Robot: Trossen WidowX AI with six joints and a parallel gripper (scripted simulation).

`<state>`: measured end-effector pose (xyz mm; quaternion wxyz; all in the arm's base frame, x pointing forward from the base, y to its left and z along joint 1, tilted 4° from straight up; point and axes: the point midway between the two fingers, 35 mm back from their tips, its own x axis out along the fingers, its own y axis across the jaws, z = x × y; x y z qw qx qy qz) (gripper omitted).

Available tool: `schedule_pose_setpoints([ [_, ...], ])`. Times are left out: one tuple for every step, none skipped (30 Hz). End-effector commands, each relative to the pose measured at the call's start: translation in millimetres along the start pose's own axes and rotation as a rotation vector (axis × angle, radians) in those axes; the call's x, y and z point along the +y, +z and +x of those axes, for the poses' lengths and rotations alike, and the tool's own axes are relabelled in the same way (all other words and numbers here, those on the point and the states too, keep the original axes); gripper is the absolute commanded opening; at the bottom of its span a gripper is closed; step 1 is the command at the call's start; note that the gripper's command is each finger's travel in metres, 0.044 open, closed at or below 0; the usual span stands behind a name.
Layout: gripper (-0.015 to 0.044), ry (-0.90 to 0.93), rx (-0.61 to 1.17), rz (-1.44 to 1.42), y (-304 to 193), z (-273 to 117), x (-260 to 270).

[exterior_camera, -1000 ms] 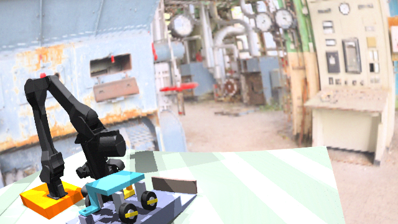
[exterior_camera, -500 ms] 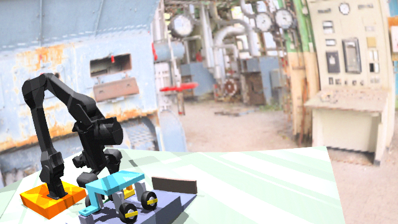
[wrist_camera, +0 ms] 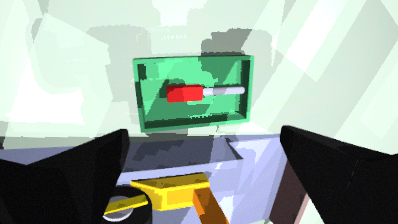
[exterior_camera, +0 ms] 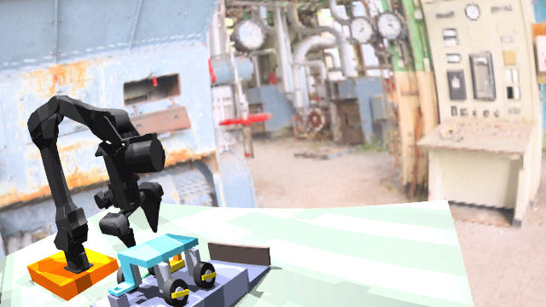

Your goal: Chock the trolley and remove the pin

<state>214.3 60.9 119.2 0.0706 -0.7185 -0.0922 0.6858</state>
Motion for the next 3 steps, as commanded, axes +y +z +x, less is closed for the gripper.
schedule_pose_setpoints([
  [0.0440, -0.006, 0.006, -0.008, 0.6, -8.9, -2.8],
  [0.0440, -0.006, 0.006, -0.008, 0.6, -8.9, -2.8],
  [0.0440, -0.006, 0.006, -0.008, 0.6, -8.9, -2.8],
])
